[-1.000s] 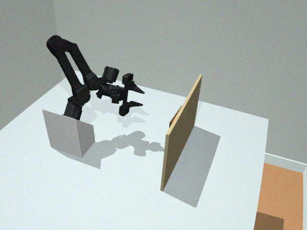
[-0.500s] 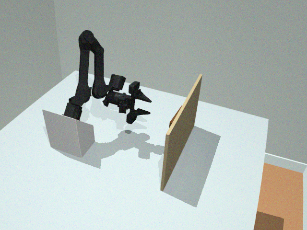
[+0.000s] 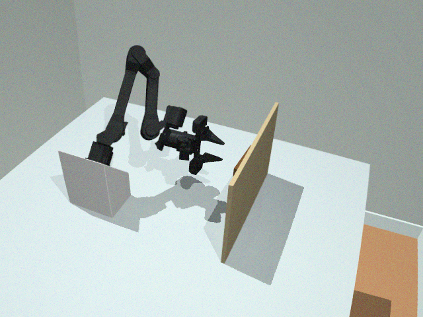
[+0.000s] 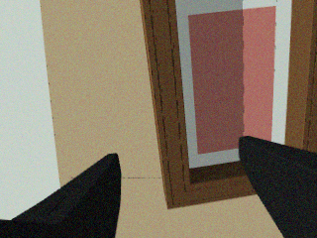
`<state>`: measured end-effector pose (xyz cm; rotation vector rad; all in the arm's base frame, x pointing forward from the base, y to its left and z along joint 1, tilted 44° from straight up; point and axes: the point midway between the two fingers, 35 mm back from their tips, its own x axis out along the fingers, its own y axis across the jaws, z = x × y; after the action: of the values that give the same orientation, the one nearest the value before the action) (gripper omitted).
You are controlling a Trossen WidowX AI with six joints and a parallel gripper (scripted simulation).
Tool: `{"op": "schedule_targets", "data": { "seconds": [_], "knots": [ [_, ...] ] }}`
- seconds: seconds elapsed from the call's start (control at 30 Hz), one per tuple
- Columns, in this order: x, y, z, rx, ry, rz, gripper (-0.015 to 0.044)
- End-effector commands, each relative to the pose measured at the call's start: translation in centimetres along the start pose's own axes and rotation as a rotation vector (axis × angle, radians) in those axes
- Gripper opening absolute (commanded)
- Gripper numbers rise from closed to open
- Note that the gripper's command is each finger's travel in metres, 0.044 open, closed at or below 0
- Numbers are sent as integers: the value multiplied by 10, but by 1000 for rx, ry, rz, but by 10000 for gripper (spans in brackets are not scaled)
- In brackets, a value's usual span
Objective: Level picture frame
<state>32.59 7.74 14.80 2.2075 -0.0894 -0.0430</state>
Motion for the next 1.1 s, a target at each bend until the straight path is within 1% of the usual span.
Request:
{"op": "schedule_targets", "data": {
  "seconds": [0.0, 0.67, 1.07],
  "knots": [
    [34, -1, 5, -1, -1, 0, 260],
    [34, -1, 5, -1, -1, 0, 260],
    [52, -1, 4, -1, 0, 1, 260]
  ]
}}
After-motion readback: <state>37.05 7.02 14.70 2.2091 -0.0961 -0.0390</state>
